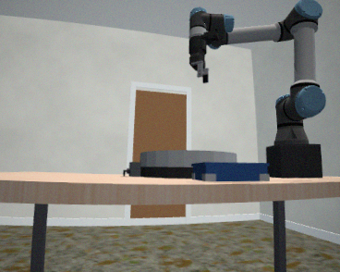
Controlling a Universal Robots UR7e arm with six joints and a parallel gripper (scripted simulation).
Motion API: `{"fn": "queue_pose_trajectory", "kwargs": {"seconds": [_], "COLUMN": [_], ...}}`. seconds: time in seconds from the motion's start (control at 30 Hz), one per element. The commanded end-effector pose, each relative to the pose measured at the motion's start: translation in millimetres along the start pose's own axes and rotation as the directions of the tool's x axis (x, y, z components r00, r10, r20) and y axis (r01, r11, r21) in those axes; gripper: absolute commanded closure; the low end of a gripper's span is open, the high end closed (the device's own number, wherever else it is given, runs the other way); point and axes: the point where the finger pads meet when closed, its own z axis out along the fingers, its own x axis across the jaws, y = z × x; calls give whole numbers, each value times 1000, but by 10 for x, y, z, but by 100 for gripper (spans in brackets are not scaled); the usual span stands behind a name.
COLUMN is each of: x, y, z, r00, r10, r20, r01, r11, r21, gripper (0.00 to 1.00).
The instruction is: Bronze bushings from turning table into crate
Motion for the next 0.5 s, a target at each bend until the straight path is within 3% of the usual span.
{"fn": "queue_pose_trajectory", "kwargs": {"seconds": [0.0,0.1,0.23,0.47], "x": [-3,-1,-6,-6], "y": [2,0,-6,-6], "z": [-2,2,17,17], "r00": [1000,1000,998,998], "r10": [3,5,21,21], "r20": [14,20,66,66], "r01": [-3,-5,-21,-21], "r11": [1000,1000,1000,1000], "r21": [0,0,-1,-1], "gripper": [0,0,0,0]}}
